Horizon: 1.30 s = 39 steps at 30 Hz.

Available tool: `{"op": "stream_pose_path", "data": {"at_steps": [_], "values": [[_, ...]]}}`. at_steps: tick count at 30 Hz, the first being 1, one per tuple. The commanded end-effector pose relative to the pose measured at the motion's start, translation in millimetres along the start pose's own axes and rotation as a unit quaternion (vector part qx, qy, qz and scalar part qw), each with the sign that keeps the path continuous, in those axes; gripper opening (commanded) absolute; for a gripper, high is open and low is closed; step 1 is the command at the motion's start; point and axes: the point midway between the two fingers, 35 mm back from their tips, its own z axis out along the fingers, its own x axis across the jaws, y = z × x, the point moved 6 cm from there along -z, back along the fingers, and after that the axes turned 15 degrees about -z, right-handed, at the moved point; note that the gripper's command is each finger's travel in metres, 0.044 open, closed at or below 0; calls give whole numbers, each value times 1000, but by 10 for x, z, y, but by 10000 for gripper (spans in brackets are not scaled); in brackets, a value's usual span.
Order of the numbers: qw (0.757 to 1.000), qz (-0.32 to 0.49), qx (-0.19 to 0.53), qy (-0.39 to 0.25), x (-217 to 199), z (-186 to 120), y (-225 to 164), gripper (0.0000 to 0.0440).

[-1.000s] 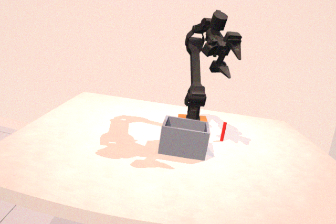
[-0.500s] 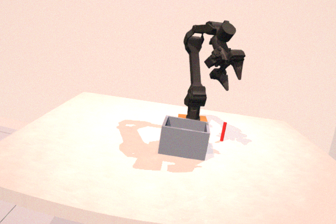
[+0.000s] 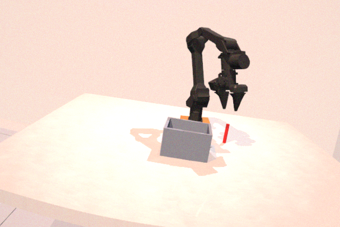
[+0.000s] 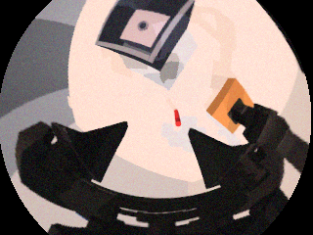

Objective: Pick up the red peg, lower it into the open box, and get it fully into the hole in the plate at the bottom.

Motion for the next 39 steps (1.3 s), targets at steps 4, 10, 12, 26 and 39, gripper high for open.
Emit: {"op": "stream_pose_path", "data": {"at_steps": [4,10,12,26,39], "values": [[998,5,-1,-58,-116,308,-78,440],[997,1,-4,-73,-175,577,-120,440],[997,0,-5,-73,-193,675,-131,440],[998,2,-9,-63,-344,1218,-198,380],[996,-8,33,-77,-377,1227,-189,45]]}}
